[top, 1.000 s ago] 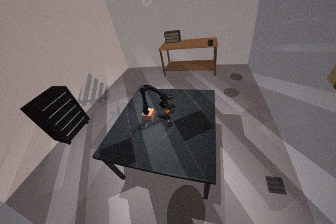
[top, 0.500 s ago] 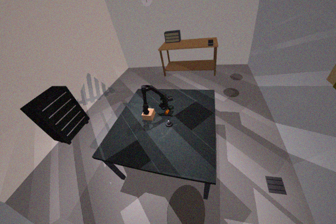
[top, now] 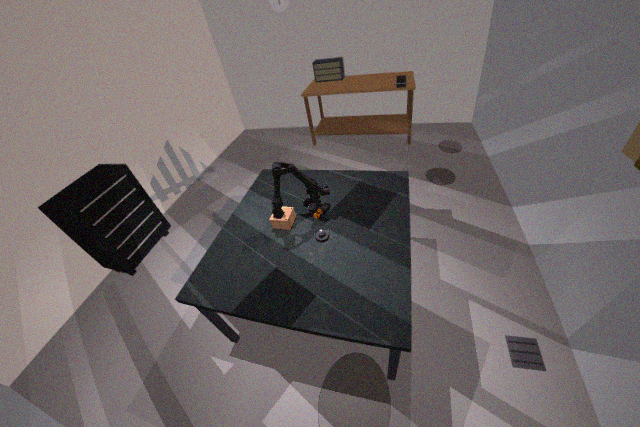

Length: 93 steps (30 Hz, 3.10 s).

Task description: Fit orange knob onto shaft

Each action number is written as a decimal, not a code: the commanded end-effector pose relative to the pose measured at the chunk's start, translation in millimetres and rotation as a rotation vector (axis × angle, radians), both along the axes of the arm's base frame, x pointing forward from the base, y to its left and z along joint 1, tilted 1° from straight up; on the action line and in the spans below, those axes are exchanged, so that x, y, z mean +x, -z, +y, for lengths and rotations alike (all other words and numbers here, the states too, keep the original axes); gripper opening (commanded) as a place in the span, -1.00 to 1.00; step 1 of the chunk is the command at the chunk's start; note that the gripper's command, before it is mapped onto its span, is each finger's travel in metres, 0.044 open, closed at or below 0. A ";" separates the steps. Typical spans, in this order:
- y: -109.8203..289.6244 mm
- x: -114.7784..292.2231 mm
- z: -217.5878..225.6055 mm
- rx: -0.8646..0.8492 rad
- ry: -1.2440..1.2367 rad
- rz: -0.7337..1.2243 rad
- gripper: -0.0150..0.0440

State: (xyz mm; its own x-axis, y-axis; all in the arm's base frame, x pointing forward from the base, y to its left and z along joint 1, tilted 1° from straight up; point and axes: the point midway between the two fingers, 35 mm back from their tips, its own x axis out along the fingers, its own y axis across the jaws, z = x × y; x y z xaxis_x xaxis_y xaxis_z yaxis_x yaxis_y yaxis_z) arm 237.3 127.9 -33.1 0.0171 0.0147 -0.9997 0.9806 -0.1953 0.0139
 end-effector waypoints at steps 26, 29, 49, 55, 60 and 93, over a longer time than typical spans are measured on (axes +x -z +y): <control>9.8 -3.9 -0.9 0.000 0.006 0.011 0.21; 9.8 -3.9 -0.9 0.000 0.006 0.011 0.14; -5.3 -3.1 -1.6 -0.001 -0.081 0.009 0.12; -5.3 -3.1 -1.6 -0.004 -0.290 0.006 0.12; -5.4 -3.1 -1.5 -0.006 -0.465 0.003 0.12; -5.4 -3.1 -1.5 -0.013 -1.064 -0.007 0.12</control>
State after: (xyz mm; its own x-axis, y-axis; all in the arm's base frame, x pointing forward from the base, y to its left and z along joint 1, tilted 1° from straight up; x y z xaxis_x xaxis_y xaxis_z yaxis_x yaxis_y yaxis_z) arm 233.7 126.6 -28.2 0.0056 0.0164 -0.9999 0.6735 0.7390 0.0159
